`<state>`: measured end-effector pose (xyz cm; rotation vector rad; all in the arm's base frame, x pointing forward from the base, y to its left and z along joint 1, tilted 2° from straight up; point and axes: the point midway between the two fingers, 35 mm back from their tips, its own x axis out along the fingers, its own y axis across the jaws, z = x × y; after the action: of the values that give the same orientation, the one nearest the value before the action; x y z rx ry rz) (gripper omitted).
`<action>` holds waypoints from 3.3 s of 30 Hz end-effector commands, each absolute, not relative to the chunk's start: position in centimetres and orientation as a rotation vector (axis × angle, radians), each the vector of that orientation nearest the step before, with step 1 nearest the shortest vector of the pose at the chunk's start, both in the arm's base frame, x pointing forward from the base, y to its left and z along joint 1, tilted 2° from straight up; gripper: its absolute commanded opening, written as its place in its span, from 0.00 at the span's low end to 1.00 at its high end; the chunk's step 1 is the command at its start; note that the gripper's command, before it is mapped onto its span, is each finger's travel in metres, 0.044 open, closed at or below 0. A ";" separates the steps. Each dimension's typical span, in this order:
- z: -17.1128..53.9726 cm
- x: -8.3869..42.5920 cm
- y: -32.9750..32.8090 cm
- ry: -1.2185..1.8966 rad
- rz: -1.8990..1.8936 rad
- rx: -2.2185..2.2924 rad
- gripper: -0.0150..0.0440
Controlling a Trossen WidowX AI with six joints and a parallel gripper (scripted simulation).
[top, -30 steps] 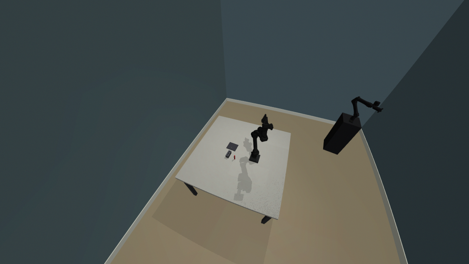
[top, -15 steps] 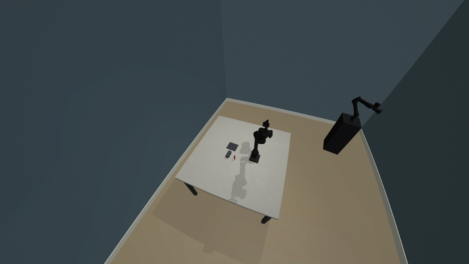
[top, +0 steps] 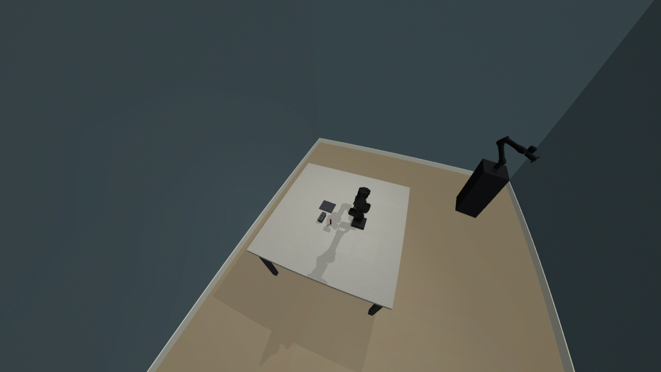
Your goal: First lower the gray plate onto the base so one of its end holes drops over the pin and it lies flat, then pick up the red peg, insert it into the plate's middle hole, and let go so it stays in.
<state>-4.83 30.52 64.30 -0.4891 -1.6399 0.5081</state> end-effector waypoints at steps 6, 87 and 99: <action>57.6 2.6 39.0 -1.425 0.711 -0.843 1.00; 5.2 32.9 14.1 1.180 1.254 -1.276 1.00; 3.3 32.9 14.0 1.180 1.254 -1.276 1.00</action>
<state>32.99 14.16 4.16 -1.2709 1.1693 1.2467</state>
